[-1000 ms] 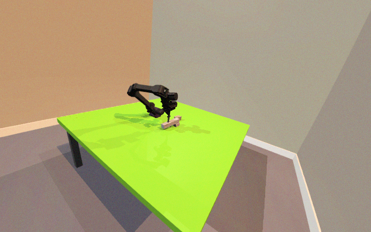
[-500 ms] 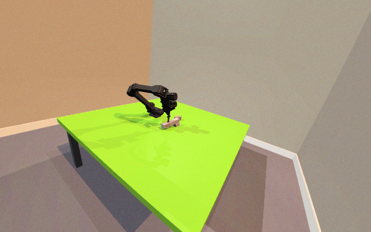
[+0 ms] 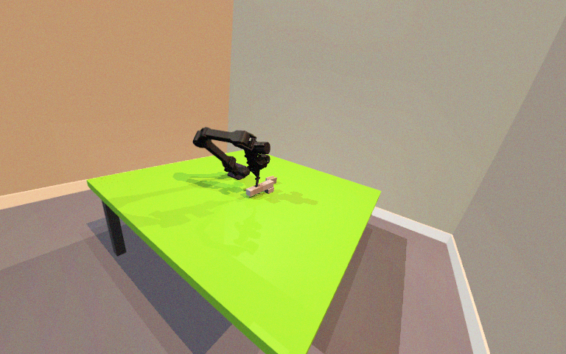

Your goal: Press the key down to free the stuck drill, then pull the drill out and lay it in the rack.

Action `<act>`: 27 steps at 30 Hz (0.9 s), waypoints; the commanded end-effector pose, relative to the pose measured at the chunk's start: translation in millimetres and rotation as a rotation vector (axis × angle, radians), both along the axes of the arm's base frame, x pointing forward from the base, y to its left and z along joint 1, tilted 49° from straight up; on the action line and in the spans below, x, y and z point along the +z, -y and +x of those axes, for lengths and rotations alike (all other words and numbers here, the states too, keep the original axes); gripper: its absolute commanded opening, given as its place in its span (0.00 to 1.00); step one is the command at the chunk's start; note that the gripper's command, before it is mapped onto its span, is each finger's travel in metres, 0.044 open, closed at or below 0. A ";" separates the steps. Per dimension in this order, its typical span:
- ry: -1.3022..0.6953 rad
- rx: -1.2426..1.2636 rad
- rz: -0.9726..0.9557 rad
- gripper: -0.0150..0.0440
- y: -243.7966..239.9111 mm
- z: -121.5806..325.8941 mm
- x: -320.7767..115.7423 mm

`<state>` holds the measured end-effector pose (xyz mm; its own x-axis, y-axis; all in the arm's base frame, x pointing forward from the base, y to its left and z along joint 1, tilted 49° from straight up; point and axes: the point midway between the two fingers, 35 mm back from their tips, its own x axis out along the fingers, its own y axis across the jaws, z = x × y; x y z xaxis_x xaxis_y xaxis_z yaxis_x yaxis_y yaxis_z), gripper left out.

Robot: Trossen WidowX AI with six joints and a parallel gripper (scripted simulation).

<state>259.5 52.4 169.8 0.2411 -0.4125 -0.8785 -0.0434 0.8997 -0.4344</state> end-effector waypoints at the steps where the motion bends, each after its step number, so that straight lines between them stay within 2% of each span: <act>1: -0.044 -0.024 -0.032 0.25 14.1 -5.1 -13.5; 12: -0.044 -0.024 -0.032 0.25 18.4 -4.6 -17.8; 22: -0.051 0.028 -0.038 0.70 -36.5 -11.1 32.8; 27: -0.077 0.096 -0.065 0.92 -35.7 -6.6 20.6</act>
